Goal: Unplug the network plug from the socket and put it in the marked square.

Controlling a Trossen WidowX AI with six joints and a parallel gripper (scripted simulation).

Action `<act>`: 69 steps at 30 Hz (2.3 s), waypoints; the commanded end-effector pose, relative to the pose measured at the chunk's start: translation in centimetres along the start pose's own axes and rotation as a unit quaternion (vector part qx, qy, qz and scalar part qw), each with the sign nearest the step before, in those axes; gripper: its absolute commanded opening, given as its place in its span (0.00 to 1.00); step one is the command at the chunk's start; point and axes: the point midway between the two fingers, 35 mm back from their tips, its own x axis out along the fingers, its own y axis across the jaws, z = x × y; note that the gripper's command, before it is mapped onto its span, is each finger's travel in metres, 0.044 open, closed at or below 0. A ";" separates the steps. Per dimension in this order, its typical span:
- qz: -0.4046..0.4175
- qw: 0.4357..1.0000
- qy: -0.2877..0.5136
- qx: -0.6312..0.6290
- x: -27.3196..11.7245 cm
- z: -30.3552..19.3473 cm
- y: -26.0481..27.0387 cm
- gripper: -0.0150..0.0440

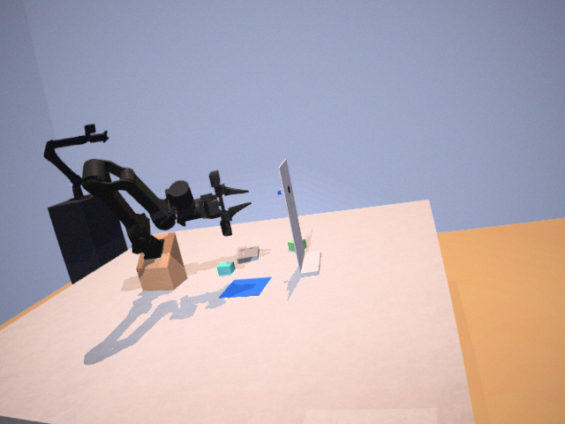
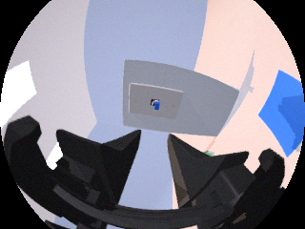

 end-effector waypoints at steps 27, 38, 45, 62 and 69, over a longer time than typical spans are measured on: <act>0.003 1.000 0.000 0.001 6.0 1.6 0.1 0.52; 0.003 1.000 0.000 0.001 7.6 2.0 0.1 0.52; 0.004 1.000 0.000 0.001 8.6 2.3 0.1 0.52; 0.004 1.000 0.000 0.001 9.3 2.5 0.1 0.36; 0.004 1.000 0.000 0.001 9.3 2.5 0.1 0.28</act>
